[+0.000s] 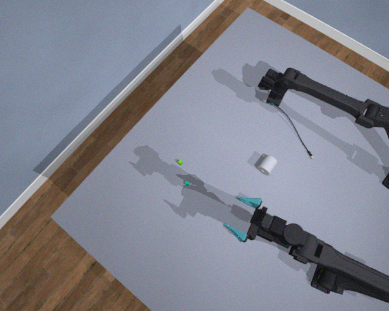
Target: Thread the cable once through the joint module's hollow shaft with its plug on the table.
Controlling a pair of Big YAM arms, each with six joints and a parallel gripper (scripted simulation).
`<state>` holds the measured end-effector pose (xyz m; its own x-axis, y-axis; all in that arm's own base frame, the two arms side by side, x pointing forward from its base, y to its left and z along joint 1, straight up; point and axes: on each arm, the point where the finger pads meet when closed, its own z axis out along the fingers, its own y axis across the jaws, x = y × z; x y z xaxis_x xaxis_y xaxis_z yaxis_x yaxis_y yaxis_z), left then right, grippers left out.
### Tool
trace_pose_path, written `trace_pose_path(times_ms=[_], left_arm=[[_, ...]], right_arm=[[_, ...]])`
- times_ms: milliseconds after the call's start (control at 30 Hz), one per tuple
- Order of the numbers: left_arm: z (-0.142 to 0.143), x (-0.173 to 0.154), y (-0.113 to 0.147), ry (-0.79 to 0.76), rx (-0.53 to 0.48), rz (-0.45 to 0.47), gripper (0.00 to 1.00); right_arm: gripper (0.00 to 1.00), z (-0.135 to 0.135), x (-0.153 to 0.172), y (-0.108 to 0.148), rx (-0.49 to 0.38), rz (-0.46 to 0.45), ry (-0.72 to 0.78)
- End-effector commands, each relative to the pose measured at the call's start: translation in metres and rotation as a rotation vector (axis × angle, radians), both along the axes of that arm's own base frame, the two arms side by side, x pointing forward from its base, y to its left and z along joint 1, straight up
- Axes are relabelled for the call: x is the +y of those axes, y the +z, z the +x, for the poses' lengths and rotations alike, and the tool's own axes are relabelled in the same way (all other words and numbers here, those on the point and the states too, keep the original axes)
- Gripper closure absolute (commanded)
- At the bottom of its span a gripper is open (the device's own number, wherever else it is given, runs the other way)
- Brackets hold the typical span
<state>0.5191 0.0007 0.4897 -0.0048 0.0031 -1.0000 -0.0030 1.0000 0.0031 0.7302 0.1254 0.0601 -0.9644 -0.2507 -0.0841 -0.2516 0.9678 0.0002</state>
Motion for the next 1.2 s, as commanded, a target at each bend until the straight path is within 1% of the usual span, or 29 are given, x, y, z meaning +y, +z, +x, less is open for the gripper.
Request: trace_pose_path(times_ms=[0,100,233,267,333,367,433,467,500,600,933,1000,1033,1167], left_arm=[[0.003,0.001,0.013,0.001,-0.016,0.011,0.04],[0.003,0.001,0.013,0.001,-0.016,0.011,0.04],[0.003,0.001,0.013,0.001,-0.016,0.011,0.04],[0.003,0.001,0.013,0.001,-0.016,0.011,0.04],[0.003,0.001,0.013,0.001,-0.016,0.011,0.04],[0.003,0.001,0.013,0.001,-0.016,0.011,0.04],[0.003,0.001,0.013,0.001,-0.016,0.011,0.04],[0.003,0.001,0.013,0.001,-0.016,0.011,0.04],[0.003,0.001,0.013,0.001,-0.016,0.011,0.04],[0.003,0.001,0.013,0.001,-0.016,0.011,0.04],[0.003,0.001,0.013,0.001,-0.016,0.011,0.04],[0.003,0.001,0.013,0.001,-0.016,0.011,0.04],[0.003,0.001,0.013,0.001,-0.016,0.011,0.04],[0.003,0.001,0.013,0.001,-0.016,0.011,0.04]], right_arm=[[1.0,0.018,0.014,0.053,-0.082,0.011,0.021],[1.0,0.017,0.014,0.061,-0.083,0.011,0.022],[1.0,0.017,0.014,0.061,-0.083,0.011,0.022],[1.0,0.013,0.028,0.075,-0.1,0.017,0.059],[1.0,0.011,0.033,0.077,-0.103,0.014,0.107],[1.0,-0.008,0.033,0.038,-0.034,0.003,0.137],[1.0,-0.008,0.033,0.038,-0.034,0.003,0.137],[1.0,-0.004,0.038,0.043,-0.061,0.004,0.171],[1.0,-0.008,0.042,0.04,-0.055,0.002,0.209],[1.0,-0.014,0.039,0.035,-0.053,-0.004,0.29],[1.0,-0.048,0.083,0.031,-0.066,-0.009,0.592],[1.0,-0.048,0.083,0.031,-0.066,-0.009,0.592],[1.0,-0.048,0.085,0.034,-0.075,-0.01,0.617],[1.0,-0.067,0.098,0.026,-0.062,-0.013,0.732]])
